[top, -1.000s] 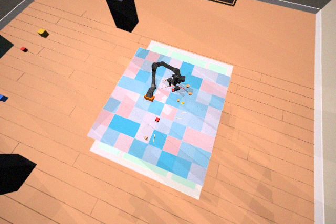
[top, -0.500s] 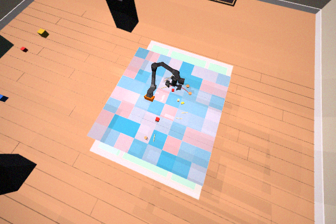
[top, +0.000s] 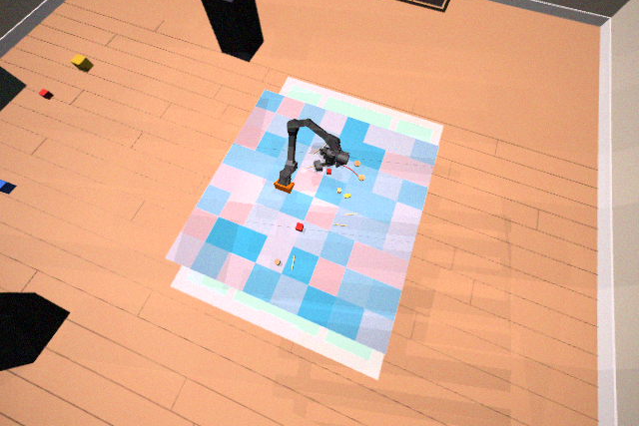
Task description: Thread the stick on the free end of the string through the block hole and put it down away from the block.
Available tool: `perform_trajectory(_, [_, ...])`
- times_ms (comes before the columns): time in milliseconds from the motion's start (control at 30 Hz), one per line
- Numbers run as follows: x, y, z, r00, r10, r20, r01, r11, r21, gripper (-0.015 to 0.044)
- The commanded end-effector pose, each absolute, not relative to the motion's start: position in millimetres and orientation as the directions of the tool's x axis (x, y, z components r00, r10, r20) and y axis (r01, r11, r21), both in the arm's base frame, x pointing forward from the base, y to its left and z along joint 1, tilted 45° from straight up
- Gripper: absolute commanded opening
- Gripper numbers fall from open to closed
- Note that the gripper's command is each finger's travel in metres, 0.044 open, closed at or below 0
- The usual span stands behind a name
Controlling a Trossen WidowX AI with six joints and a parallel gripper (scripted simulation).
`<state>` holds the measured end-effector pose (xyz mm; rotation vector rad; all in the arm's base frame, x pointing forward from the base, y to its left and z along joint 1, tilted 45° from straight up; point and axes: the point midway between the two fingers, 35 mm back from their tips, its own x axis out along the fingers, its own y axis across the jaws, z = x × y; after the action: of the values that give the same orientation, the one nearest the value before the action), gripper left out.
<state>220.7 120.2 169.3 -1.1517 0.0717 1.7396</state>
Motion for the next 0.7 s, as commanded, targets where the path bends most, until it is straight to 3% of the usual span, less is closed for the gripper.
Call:
perform_trajectory(0, [221.1, 120.4, 169.9, -0.035, 0.707, -0.707, -0.725, -0.504, -0.469, 0.0440])
perform_trajectory(300, [220.7, 119.8, 169.2, -0.035, 0.707, -0.707, -0.725, -0.504, -0.468, 0.0440])
perform_trajectory(567, [220.7, 119.8, 169.2, -0.035, 0.707, -0.707, -0.725, -0.504, -0.468, 0.0235])
perform_trajectory(667, [220.4, 119.4, 168.7, -0.037, 0.703, -0.710, -0.729, -0.505, -0.462, 0.0235])
